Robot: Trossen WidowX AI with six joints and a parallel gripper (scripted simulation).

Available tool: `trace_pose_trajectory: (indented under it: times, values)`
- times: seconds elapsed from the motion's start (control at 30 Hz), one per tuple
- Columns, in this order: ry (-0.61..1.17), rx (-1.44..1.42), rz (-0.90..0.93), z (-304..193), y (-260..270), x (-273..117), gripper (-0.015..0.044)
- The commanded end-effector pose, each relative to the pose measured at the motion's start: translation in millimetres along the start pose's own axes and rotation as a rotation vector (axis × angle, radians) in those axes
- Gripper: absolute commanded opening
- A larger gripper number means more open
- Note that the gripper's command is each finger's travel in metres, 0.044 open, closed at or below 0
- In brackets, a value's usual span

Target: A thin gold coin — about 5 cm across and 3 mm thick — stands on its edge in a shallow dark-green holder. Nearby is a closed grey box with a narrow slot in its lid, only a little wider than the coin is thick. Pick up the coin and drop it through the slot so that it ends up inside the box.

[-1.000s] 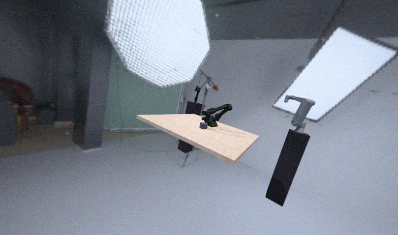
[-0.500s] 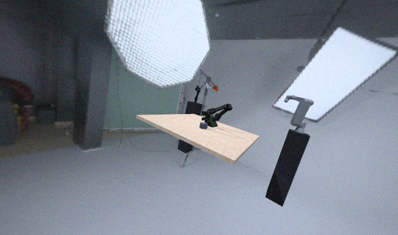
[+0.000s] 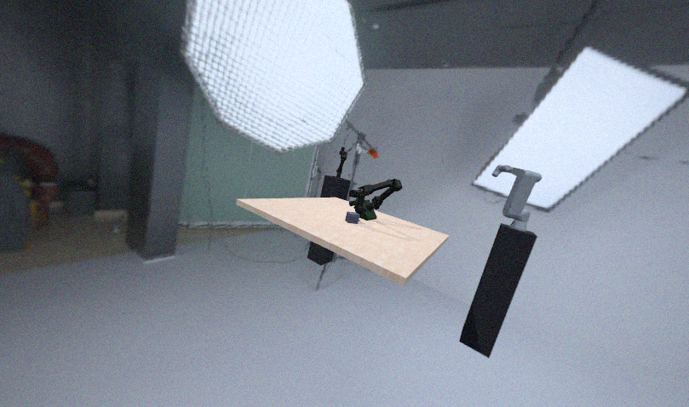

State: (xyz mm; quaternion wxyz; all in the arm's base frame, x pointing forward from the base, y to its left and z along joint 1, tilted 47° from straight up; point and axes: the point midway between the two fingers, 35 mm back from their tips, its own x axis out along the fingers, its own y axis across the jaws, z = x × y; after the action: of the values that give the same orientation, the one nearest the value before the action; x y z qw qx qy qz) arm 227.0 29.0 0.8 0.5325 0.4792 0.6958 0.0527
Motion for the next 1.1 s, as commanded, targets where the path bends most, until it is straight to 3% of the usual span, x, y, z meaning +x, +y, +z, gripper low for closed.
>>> trace_pose_trajectory:
  times: [0.0,0.83,1.07]
  values:
    - [-0.004,-0.006,-0.005,1.8,0.1,-11.2,0.0000]
    - [0.001,-0.007,-0.002,-2.6,-0.8,-73.5,0.0000]
    - [0.002,-0.073,-0.002,-8.4,4.6,-75.4,0.0000]
